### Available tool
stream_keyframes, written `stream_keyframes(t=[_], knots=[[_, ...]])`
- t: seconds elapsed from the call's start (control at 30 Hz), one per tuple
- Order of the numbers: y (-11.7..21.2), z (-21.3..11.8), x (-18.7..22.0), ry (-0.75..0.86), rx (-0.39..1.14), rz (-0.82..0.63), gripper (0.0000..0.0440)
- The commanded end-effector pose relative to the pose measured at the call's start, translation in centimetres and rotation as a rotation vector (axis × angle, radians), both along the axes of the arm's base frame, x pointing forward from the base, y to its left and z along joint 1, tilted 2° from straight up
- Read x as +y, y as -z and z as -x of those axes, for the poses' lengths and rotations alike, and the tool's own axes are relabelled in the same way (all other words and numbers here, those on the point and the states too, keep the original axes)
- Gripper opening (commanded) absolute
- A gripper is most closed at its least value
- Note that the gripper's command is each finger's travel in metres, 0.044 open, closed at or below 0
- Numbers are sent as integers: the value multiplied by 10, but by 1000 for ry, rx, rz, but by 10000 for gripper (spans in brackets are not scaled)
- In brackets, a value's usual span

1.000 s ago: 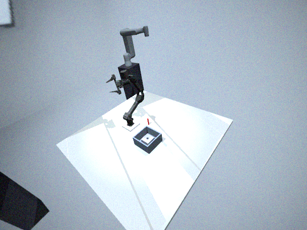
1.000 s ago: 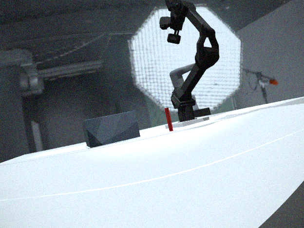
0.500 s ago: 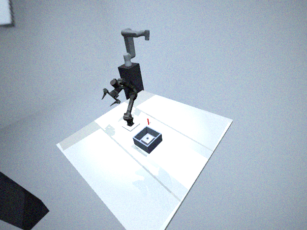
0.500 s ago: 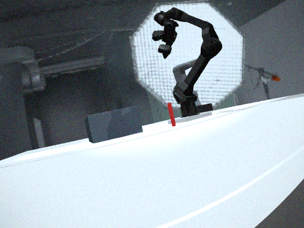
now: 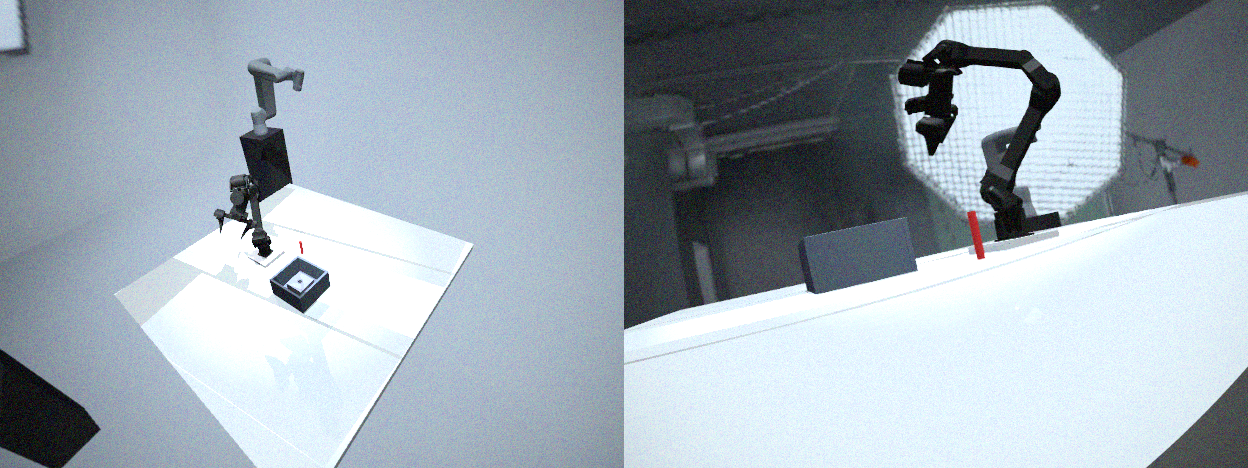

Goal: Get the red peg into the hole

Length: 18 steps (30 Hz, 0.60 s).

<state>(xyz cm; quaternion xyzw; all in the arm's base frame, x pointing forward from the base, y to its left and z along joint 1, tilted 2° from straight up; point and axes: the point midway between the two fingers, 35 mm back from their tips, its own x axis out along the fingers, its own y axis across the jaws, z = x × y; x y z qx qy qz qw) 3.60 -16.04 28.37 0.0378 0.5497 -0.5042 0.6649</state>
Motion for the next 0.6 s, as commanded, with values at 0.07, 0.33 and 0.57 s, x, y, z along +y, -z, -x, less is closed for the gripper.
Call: stream_keyframes(t=[0.07,0.33,0.57], knots=[[28,-36,5,-25,-31,-106,440],[57,-86,28,-54,-72,-214,440],[78,-121,62,-70,-93,-294,440]])
